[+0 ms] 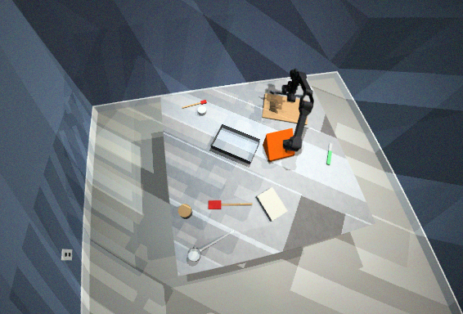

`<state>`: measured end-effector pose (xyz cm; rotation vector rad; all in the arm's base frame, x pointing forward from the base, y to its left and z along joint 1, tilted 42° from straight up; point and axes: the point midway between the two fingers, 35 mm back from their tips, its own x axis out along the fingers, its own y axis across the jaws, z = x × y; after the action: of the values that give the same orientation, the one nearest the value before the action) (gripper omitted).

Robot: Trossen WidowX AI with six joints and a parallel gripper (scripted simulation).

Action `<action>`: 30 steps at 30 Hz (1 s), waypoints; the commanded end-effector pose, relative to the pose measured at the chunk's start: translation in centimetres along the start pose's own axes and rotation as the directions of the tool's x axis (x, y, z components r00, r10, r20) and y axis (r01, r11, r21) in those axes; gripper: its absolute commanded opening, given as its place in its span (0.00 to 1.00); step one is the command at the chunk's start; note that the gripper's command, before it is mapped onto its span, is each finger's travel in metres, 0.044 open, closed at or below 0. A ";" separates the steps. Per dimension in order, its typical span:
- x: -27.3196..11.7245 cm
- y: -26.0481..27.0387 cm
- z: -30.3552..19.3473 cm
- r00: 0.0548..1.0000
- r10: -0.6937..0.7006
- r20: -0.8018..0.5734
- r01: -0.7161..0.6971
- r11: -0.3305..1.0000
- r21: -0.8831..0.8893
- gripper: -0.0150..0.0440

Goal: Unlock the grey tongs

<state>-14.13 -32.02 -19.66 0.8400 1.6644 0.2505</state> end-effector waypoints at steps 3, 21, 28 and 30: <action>0.9 0.0 0.0 1.000 -0.001 -0.002 0.001 1.000 -0.005 0.00; 3.9 0.1 0.0 1.000 -0.001 -0.002 0.001 1.000 -0.005 0.00; 5.0 0.3 0.0 1.000 0.000 -0.002 0.000 1.000 -0.004 0.00; 5.4 0.3 0.0 1.000 0.000 -0.003 0.000 1.000 -0.004 0.00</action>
<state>-14.29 -28.67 -23.26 0.8408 1.6653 0.2507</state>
